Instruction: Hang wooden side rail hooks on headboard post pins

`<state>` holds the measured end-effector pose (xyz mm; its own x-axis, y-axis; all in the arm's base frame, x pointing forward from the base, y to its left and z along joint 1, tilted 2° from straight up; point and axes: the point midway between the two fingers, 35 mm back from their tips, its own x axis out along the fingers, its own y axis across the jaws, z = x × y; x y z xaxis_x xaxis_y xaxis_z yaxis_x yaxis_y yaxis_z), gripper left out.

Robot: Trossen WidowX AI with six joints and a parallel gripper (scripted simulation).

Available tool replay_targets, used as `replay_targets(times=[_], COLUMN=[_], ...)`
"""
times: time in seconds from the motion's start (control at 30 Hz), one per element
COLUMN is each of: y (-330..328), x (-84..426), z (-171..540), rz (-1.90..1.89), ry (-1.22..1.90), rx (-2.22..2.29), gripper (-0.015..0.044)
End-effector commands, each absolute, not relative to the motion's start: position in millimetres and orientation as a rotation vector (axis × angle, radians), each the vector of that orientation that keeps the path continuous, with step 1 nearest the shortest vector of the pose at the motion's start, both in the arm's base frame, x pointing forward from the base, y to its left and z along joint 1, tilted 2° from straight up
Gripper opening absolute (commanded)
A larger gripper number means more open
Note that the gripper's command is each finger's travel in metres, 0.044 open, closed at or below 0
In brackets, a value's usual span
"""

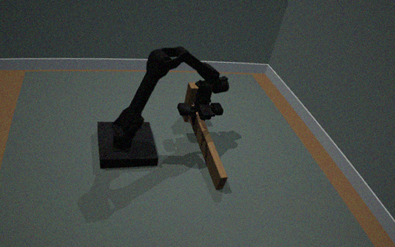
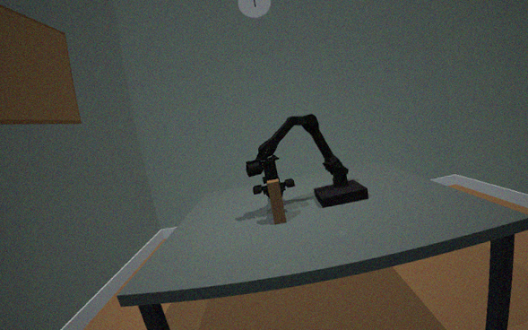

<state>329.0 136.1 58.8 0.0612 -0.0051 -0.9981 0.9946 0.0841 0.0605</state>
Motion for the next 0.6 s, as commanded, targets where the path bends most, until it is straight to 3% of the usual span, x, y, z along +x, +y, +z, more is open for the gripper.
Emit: replay_targets(times=[0.0,0.57], y=[137.5,139.3], x=[330.7,330.5], z=[62.6,62.4], rz=[-1.099,-1.099], ry=[1.192,1.192], rx=[1.180,1.180], gripper=[0.0000,0.0000])
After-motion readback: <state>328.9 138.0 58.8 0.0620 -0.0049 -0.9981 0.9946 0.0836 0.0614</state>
